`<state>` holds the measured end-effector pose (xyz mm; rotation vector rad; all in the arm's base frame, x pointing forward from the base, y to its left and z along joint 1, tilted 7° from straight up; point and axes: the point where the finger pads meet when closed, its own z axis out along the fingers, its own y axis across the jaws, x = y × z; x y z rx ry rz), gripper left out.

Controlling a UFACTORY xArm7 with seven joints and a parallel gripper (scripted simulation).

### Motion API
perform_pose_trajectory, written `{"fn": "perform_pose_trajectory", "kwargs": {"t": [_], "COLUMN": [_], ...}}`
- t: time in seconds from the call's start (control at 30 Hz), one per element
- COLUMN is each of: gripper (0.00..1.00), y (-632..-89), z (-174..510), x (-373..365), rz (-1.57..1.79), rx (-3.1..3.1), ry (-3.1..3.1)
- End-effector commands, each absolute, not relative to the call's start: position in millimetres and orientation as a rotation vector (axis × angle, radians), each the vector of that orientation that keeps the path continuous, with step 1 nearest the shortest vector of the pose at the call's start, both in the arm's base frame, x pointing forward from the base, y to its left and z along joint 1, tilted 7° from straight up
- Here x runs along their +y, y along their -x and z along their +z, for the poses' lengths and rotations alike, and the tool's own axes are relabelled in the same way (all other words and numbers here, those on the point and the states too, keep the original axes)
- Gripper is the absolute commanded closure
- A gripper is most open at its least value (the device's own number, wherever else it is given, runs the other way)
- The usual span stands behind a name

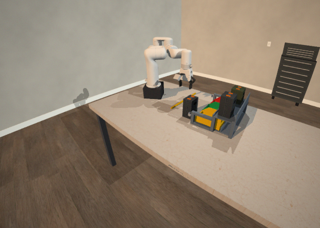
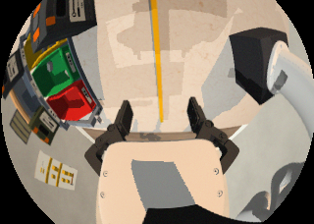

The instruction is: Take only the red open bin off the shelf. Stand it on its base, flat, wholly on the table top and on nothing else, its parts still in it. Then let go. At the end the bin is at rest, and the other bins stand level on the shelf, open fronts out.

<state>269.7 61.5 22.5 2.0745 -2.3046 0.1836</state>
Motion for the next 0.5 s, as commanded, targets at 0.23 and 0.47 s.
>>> {"fn": "perform_pose_trajectory", "kwargs": {"t": [0.23,0.47], "gripper": [0.00,0.00], "y": [-268,-268], "z": [57,57], "x": [67,67], "rz": [0.181,0.181], "rx": [-2.303,-2.303], "ry": [-2.075,-2.075]}}
